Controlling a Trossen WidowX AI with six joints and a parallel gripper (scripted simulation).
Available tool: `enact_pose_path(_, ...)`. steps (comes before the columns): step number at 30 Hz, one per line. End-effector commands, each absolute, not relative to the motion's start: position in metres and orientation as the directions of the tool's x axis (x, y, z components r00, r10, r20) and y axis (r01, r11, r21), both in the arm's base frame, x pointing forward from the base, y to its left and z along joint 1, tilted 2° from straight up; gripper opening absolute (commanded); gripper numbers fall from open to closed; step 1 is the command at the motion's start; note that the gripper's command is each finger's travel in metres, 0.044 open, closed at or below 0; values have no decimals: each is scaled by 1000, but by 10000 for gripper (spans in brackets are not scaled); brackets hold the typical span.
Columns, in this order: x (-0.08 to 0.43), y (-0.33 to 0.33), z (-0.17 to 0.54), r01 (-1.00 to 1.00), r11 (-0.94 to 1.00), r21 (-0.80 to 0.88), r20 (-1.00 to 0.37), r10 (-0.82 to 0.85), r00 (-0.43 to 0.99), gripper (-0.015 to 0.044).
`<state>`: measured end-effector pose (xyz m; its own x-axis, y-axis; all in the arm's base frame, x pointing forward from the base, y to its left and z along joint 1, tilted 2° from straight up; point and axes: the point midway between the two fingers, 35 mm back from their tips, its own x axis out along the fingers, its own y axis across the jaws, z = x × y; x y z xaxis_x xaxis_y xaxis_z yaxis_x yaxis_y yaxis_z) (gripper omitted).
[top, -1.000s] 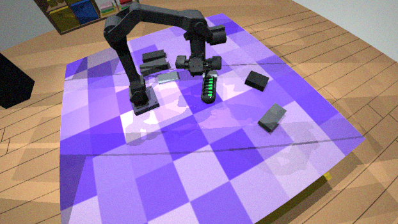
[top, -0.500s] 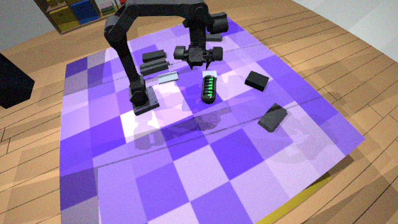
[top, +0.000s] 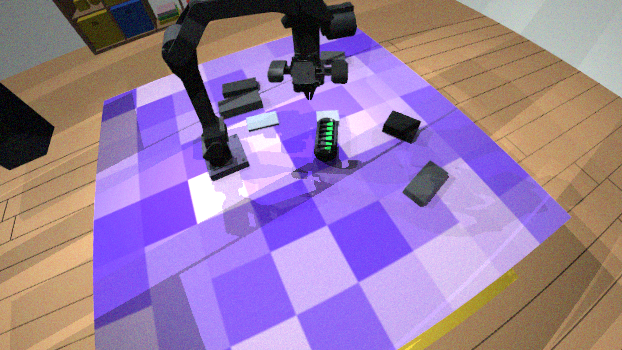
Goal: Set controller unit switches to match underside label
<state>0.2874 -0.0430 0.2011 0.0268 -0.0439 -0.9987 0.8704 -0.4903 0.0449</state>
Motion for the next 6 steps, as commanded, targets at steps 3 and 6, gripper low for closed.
enact_pose_path(3, 287, -43, 203, 868, -494, 47, -999, -44, 29, 0)
enact_pose_path(6, 287, -43, 203, 868, -494, 47, -999, -44, 29, 0)
